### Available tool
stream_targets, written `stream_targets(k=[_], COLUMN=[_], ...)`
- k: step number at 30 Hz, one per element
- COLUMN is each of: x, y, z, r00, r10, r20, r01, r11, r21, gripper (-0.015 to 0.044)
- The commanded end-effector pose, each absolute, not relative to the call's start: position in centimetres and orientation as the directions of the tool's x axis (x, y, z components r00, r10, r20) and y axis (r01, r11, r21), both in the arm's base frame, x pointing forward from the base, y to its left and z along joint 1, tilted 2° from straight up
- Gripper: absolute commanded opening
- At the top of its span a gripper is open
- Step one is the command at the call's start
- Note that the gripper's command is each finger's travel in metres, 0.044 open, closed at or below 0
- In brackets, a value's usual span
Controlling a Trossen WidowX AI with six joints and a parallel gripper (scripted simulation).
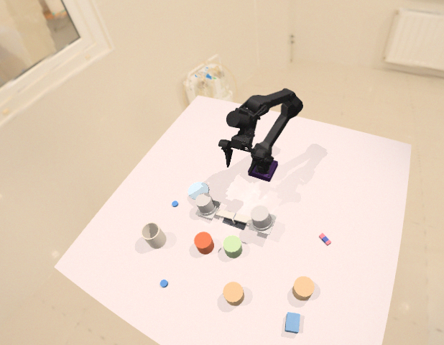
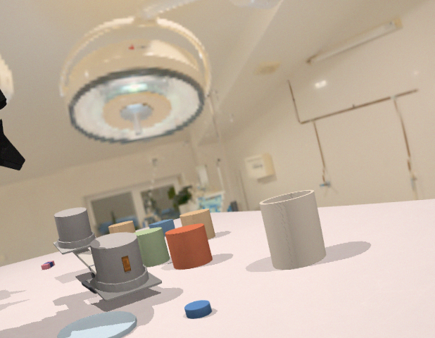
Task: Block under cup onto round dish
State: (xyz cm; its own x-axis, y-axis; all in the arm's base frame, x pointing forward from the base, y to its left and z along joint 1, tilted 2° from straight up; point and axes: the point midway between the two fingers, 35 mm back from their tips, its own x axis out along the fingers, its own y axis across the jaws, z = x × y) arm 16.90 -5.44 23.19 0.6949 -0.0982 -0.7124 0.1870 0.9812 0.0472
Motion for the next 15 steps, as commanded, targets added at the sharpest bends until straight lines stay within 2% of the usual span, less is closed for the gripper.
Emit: stream_targets(k=[1,15], x=[17.5,20.4], y=[-6.3,-9.9], z=[23.1,22.2], r00=[0.662,0.508], r10=[-0.107,-0.104], r20=[-0.742,-0.855], r01=[0.242,0.559], r11=[0.967,0.795], r21=[0.077,0.236], gripper=[0.044,0.044])
